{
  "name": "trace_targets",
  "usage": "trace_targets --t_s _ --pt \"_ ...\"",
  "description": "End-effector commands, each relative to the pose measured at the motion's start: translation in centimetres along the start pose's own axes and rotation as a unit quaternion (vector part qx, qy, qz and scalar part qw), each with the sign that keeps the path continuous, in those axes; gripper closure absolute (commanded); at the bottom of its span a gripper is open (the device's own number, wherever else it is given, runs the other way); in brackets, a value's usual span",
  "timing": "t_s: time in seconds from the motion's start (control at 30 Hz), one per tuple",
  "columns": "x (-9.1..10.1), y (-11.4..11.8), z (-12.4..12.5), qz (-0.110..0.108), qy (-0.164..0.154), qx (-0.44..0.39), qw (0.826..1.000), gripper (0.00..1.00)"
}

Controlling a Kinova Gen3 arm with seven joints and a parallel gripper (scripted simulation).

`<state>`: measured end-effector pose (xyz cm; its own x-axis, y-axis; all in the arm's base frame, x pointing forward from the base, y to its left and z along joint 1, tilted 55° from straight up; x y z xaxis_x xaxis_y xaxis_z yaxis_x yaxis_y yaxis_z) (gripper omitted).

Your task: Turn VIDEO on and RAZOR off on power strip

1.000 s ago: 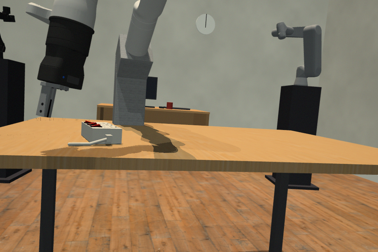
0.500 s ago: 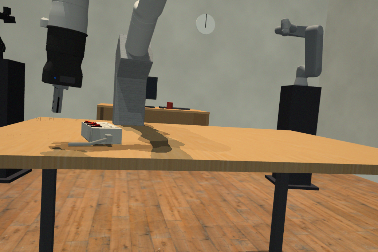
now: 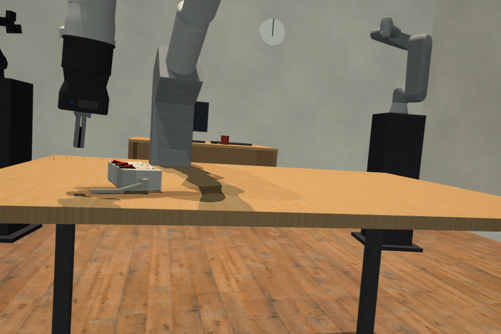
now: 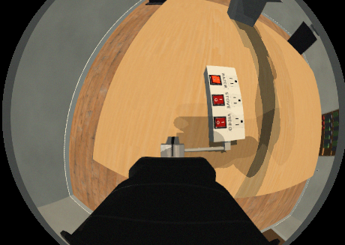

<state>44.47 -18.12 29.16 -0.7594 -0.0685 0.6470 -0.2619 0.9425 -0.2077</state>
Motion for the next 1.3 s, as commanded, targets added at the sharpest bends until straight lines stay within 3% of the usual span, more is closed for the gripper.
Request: trace_targets --t_s 0.0,1.27 --pt "0.1 0.1 0.5 -0.002 0.002 -0.011 1.0 1.0" --pt "0.4 1.8 3.5 -0.015 0.003 -0.175 0.984 1.0"
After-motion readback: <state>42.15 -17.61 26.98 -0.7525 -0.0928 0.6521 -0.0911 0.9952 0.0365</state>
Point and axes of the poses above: the point where the finger pads meet when closed, its own x axis back along the fingers, its own y axis across the jaws, z = x × y, the point moved 6 cm from there along x, back along the fingers, and after that the axes turned 7 degrees about x, right-handed, at the moved point
